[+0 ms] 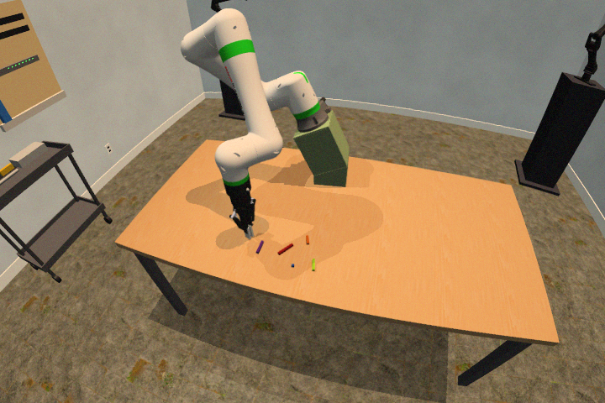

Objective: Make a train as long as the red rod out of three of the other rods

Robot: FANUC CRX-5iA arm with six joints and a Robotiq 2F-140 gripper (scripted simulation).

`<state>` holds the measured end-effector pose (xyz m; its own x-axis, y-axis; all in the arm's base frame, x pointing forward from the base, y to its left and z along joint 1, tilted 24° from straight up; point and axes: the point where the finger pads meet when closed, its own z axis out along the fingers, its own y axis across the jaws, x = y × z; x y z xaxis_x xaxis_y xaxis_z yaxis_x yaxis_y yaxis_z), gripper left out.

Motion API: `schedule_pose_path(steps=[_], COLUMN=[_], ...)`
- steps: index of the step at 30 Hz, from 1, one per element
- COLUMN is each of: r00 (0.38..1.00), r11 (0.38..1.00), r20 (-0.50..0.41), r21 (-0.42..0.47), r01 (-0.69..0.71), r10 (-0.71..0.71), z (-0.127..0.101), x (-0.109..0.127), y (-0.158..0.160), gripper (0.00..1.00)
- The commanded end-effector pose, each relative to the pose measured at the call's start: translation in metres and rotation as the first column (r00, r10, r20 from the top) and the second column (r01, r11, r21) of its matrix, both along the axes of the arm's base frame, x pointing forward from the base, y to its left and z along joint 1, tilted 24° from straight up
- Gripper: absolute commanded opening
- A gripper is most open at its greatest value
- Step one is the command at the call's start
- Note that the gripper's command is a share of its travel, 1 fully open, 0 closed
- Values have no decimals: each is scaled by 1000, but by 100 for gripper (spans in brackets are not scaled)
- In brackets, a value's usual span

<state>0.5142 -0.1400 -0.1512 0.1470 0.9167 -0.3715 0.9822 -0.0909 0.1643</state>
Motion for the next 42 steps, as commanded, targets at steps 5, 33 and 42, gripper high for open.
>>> schedule_pose_path(steps=[5,33,42], r00=[1000,1000,1000], r11=[1000,1000,1000], r20=[0,0,0], r21=[0,0,0], r01=[0,0,0], r10=[0,0,0], z=[0,5,40], x=[0,0,-5], y=[0,2,17], gripper=[3,3,3])
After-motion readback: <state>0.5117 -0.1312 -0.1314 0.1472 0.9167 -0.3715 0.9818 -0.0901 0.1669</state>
